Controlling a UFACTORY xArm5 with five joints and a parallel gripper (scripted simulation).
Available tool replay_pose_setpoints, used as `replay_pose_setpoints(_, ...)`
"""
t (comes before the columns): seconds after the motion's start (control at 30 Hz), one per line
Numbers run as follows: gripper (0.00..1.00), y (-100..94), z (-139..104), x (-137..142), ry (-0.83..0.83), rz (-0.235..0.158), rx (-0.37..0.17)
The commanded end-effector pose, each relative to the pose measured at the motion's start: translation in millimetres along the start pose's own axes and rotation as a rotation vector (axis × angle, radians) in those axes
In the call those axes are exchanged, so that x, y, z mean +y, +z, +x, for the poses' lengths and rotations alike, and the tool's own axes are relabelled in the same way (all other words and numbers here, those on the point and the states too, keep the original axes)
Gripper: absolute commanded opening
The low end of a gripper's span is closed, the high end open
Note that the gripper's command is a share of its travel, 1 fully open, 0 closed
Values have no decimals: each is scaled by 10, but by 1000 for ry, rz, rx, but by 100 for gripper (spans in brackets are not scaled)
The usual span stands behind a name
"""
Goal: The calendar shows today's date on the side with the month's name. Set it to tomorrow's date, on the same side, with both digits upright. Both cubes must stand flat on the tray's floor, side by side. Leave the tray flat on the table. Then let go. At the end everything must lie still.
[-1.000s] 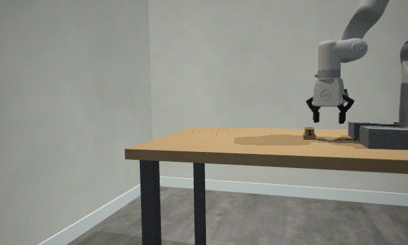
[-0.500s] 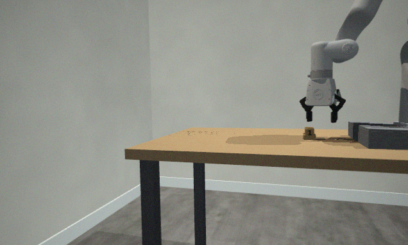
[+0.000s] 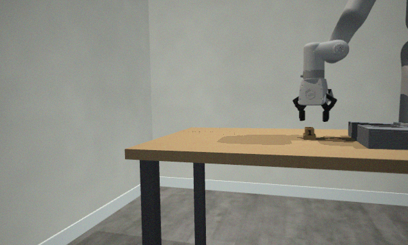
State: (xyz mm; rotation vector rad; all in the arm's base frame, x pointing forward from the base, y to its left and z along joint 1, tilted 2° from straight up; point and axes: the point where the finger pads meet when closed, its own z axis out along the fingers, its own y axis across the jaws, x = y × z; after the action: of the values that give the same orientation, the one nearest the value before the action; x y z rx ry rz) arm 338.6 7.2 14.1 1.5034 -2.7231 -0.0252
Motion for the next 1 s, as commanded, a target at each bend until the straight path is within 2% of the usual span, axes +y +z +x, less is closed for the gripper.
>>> replay_pose_setpoints(0.0, 100, -17, 9, -167, 0, 2, -3)
replay_pose_setpoints(0.23, 100, -21, 11, -210, 0, 2, -3)
replay_pose_setpoints(0.73, 100, -49, 50, -623, 0, 2, -5)
replay_pose_setpoints(0.97, 100, -53, 59, -689, 0, 2, -5)
